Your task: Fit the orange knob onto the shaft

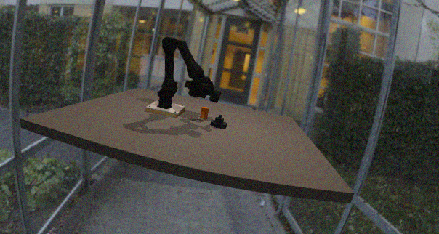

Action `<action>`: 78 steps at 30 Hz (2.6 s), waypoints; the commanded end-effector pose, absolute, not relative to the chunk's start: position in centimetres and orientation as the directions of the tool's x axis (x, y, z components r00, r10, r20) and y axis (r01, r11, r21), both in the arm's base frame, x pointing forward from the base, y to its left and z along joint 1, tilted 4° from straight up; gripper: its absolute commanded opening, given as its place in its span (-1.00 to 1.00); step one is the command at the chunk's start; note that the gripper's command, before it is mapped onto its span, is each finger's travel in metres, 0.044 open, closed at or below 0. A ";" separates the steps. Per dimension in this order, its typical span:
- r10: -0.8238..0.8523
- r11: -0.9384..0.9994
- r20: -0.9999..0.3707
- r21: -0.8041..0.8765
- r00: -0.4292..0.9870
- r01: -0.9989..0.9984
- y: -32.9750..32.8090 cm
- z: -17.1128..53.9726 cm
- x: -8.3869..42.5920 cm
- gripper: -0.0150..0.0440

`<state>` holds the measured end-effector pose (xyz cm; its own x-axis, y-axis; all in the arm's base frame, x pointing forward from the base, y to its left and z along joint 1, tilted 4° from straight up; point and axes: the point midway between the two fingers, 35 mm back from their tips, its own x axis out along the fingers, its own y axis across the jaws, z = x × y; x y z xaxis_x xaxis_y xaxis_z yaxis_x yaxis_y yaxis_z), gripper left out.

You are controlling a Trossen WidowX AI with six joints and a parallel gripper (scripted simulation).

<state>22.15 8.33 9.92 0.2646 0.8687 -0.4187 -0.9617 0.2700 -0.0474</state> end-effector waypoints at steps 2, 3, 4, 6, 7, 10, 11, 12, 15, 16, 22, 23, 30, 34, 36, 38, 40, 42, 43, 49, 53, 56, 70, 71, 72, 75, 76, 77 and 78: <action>0.873 0.268 -0.413 -0.041 0.261 -0.962 8.5 11.4 21.8 1.00; 0.869 0.264 -0.425 -0.033 0.253 -0.964 8.6 11.3 21.8 1.00; 0.856 0.254 -0.463 -0.012 0.230 -0.967 8.8 11.1 21.8 1.00; 0.789 0.227 -0.597 0.058 0.149 -0.972 9.3 10.5 21.7 1.00; 0.740 0.220 -0.664 0.088 0.107 -0.971 9.5 10.2 21.6 1.00; 0.552 0.226 -0.834 0.137 0.011 -0.964 9.7 10.0 21.3 1.00; 0.478 0.234 -0.879 0.137 -0.009 -0.963 9.7 10.2 21.2 1.00; 0.399 0.243 -0.917 0.129 -0.022 -0.961 9.6 10.4 21.2 1.00; 0.147 0.269 -0.989 0.059 -0.020 -0.961 9.1 11.7 21.2 1.00; 0.063 0.272 -0.998 0.020 -0.004 -0.962 8.9 12.4 21.3 1.00; -0.057 0.270 -0.998 -0.048 0.034 -0.962 8.6 13.6 21.5 1.00; -0.057 0.270 -0.998 -0.048 0.034 -0.962 8.6 13.6 21.5 1.00; -0.057 0.397 -0.998 -0.054 0.034 -0.916 8.6 13.6 21.5 1.00; -0.057 0.708 -0.998 -0.064 0.034 -0.703 8.6 13.5 21.5 1.00; -0.057 0.828 -0.998 -0.066 0.034 -0.556 8.6 13.5 21.5 1.00; -0.057 0.919 -0.998 -0.065 0.034 -0.390 8.6 13.5 21.5 1.00; -0.057 0.959 -0.998 -0.064 0.034 -0.276 8.6 13.4 21.5 1.00; -0.057 0.963 -0.998 -0.064 0.034 -0.262 8.6 13.4 21.5 1.00; -0.057 0.963 -0.998 -0.064 0.034 -0.262 8.6 13.4 21.5 1.00; -0.057 0.963 -0.998 -0.064 0.034 -0.262 8.6 13.3 21.6 1.00; -0.057 0.963 -0.998 -0.064 0.034 -0.262 8.5 10.3 21.7 1.00; -0.057 0.963 -0.998 -0.064 0.034 -0.262 8.4 10.1 21.7 1.00; -0.057 0.963 -0.998 -0.064 0.034 -0.262 8.4 7.5 21.9 1.00; -0.057 0.963 -0.998 -0.064 0.034 -0.262 8.4 7.4 21.9 1.00; -0.057 0.963 -0.998 -0.064 0.034 -0.262 8.3 7.2 21.9 1.00; -0.057 0.963 -0.998 -0.064 0.034 -0.262 8.3 6.7 22.0 1.00; -0.057 0.963 -0.998 -0.064 0.034 -0.262 8.3 6.5 22.0 1.00; -0.057 0.963 -0.998 -0.064 0.034 -0.262 8.3 6.4 22.0 1.00; -0.057 0.963 -0.998 -0.064 0.034 -0.262 8.3 6.2 22.0 1.00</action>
